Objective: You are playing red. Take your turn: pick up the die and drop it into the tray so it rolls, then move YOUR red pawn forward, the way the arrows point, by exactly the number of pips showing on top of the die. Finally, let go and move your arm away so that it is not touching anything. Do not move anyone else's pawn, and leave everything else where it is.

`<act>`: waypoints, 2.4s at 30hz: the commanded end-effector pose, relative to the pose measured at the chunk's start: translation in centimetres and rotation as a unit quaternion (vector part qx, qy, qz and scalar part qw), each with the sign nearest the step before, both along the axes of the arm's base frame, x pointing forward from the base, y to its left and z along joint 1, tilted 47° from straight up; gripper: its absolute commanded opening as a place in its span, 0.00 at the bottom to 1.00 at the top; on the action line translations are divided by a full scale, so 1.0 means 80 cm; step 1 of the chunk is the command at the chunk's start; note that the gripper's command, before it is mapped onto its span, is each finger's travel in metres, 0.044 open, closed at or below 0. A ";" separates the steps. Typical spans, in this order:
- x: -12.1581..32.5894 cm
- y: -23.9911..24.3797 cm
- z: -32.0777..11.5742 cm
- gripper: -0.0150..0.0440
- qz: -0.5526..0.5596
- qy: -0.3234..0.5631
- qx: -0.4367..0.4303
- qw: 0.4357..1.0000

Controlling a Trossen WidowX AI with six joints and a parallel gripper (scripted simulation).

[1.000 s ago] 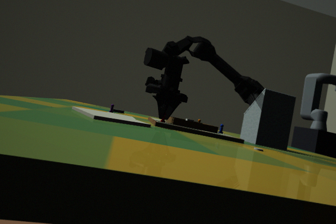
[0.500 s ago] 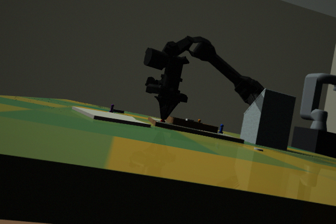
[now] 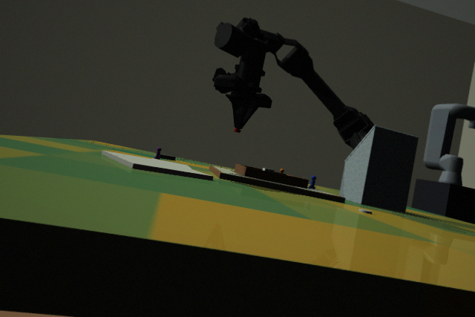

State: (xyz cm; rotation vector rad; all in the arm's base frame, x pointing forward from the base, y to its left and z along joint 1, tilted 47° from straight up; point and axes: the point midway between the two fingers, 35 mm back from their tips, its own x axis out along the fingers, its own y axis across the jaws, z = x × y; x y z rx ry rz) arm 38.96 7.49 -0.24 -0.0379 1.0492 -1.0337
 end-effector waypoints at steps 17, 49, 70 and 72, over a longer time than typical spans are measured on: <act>-0.057 0.039 -0.017 0.25 0.000 0.000 0.006 1.000; -0.217 0.018 -0.099 0.25 0.000 0.003 0.007 1.000; -0.272 -0.030 -0.132 0.25 -0.001 0.003 0.002 1.000; -0.272 -0.038 -0.139 0.25 -0.001 0.003 0.002 1.000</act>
